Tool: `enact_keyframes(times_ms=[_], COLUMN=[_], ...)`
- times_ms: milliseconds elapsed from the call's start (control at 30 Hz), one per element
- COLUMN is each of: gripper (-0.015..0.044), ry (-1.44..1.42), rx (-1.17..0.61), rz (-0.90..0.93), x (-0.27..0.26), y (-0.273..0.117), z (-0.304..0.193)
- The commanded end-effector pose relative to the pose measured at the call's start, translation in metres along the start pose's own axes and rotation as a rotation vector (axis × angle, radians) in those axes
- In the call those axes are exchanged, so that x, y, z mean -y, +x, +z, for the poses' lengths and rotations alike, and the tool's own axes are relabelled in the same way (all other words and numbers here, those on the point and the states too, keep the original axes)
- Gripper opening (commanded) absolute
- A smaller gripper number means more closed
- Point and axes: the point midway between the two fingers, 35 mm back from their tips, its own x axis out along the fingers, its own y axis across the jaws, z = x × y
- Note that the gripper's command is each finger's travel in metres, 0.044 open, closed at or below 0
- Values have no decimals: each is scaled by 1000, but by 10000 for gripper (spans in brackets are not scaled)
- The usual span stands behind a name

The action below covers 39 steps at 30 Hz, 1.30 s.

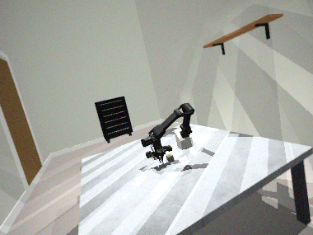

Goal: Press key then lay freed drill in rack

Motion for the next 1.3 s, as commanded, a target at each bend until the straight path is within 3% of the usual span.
enact_keyframes(times_ms=[0,1267], gripper=[0,0], ry=[-5,-5], rx=[-4,-6], rz=[-2,-3], x=[0,0], y=[-3,-28], z=[0,-3])
